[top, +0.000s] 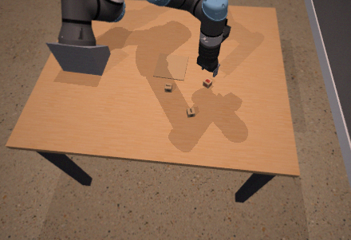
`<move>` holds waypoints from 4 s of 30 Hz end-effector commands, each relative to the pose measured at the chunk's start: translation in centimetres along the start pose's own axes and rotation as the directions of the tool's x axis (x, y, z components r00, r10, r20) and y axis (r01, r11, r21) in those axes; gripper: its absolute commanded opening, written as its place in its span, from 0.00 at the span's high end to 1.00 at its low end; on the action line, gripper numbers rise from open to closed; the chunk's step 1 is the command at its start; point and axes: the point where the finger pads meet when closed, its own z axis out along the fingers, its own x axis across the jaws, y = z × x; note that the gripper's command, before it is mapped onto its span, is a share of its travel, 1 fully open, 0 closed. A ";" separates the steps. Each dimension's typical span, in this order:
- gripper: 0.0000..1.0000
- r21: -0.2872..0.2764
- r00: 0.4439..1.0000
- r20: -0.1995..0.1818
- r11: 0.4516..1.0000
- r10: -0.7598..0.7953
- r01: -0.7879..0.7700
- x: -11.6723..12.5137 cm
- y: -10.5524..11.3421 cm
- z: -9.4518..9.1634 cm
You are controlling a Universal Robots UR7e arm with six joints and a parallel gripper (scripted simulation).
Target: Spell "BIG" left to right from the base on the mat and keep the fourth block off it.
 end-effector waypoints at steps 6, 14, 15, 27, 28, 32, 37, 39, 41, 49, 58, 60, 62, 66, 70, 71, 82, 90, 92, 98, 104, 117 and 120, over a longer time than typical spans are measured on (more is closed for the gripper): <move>0.00 0.001 1.000 0.004 1.000 0.000 0.000 -0.1 0.0 0.4; 0.00 0.001 1.000 0.005 1.000 0.001 -0.001 -0.1 0.0 0.9; 0.00 0.001 1.000 0.005 1.000 0.001 -0.001 -0.1 0.0 1.0; 0.00 0.001 1.000 0.005 1.000 0.001 -0.001 -0.1 0.0 2.7; 0.00 0.001 1.000 0.005 1.000 0.001 -0.001 -0.1 0.0 2.9; 0.00 0.001 1.000 0.005 1.000 0.001 -0.001 -0.1 0.0 3.2; 0.00 0.001 1.000 0.005 1.000 0.001 -0.001 -0.1 0.0 4.0; 0.00 0.001 1.000 0.005 1.000 0.001 -0.001 -0.1 0.0 4.2; 0.00 0.001 1.000 0.005 1.000 0.001 -0.001 -0.1 0.0 4.5; 0.00 0.001 1.000 0.004 1.000 0.000 0.000 -0.1 0.0 5.0; 0.00 0.001 1.000 0.004 1.000 0.000 0.000 0.0 0.0 5.3; 0.00 0.001 1.000 0.003 1.000 0.000 0.000 0.0 0.0 5.3; 0.00 0.001 1.000 0.002 1.000 0.000 0.000 0.0 0.0 5.3; 0.00 0.001 1.000 0.002 1.000 0.000 0.000 0.0 0.0 5.2; 0.00 0.001 1.000 0.002 1.000 0.000 0.000 0.0 0.0 5.2; 0.00 0.001 1.000 0.002 1.000 0.000 0.000 0.0 0.0 5.2; 0.00 0.001 1.000 0.002 1.000 0.000 0.000 0.0 0.0 5.2; 0.00 0.001 1.000 0.002 1.000 0.000 0.000 0.0 0.0 5.2; 0.00 0.001 1.000 0.002 1.000 0.000 0.000 0.0 0.0 5.2; 0.00 0.001 1.000 0.002 1.000 0.000 0.000 0.0 0.0 5.2; 0.00 0.001 1.000 0.005 1.000 0.000 0.000 -0.1 0.0 5.6; 0.00 0.001 1.000 0.005 1.000 0.001 -0.001 -0.1 0.0 7.7; 0.00 0.001 1.000 0.005 1.000 0.001 -0.001 -0.1 0.0 8.3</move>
